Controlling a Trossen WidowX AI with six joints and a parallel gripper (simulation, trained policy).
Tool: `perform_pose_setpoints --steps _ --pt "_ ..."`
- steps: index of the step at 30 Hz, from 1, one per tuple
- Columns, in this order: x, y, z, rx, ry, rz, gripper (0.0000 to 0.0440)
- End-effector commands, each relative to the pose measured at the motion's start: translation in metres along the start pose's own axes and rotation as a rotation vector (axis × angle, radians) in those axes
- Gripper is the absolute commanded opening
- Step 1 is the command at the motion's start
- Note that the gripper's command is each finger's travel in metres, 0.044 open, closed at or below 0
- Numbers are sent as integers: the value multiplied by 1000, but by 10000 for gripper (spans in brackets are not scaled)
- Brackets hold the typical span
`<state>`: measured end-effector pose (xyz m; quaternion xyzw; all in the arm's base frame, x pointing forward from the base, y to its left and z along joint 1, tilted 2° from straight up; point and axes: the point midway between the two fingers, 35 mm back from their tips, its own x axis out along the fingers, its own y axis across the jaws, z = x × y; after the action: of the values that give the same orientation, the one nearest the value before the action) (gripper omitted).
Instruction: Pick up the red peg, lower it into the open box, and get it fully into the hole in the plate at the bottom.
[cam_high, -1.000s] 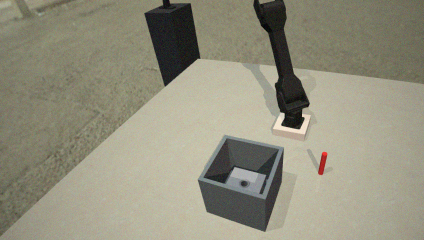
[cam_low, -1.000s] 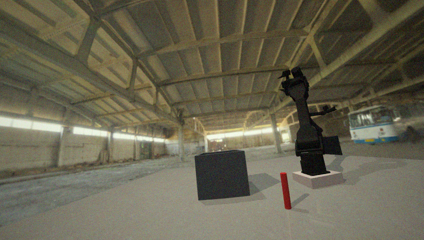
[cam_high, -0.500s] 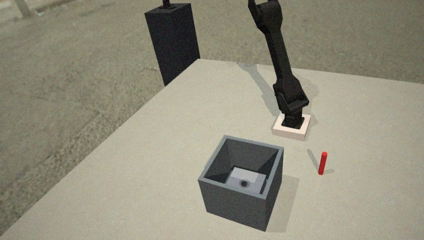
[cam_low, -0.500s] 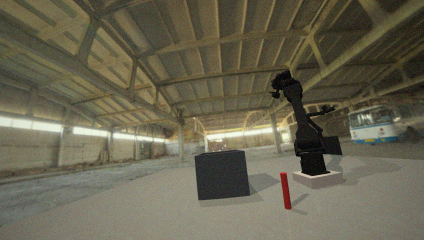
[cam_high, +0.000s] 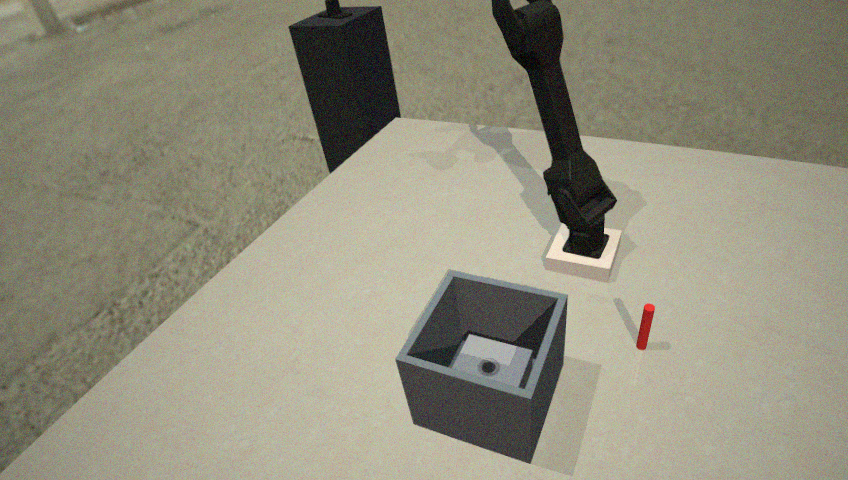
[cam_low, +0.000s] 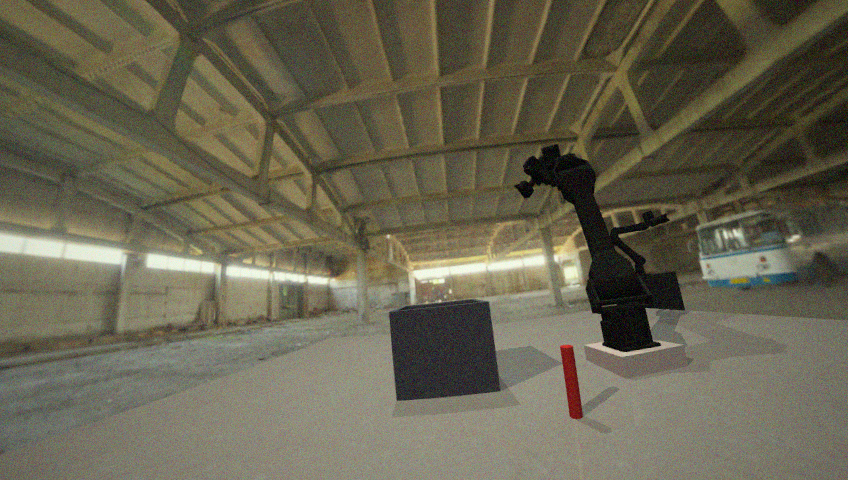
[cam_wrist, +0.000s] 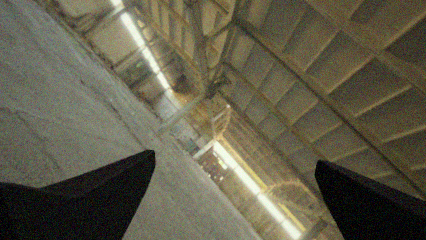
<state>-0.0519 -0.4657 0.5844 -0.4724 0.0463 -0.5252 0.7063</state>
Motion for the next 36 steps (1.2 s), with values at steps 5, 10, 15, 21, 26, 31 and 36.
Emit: perform_pose_setpoints --steps 5,10,15,21,26,31,36 --pt "17 25 25 237 3 16 440" --pt "27 45 43 398 6 36 440" --pt "35 66 63 553 9 59 440" --pt "41 90 87 732 17 92 440" --pt "44 110 108 875 26 124 440" --pt "45 130 129 1014 39 160 440" --pt "43 150 151 1149 57 199 440"
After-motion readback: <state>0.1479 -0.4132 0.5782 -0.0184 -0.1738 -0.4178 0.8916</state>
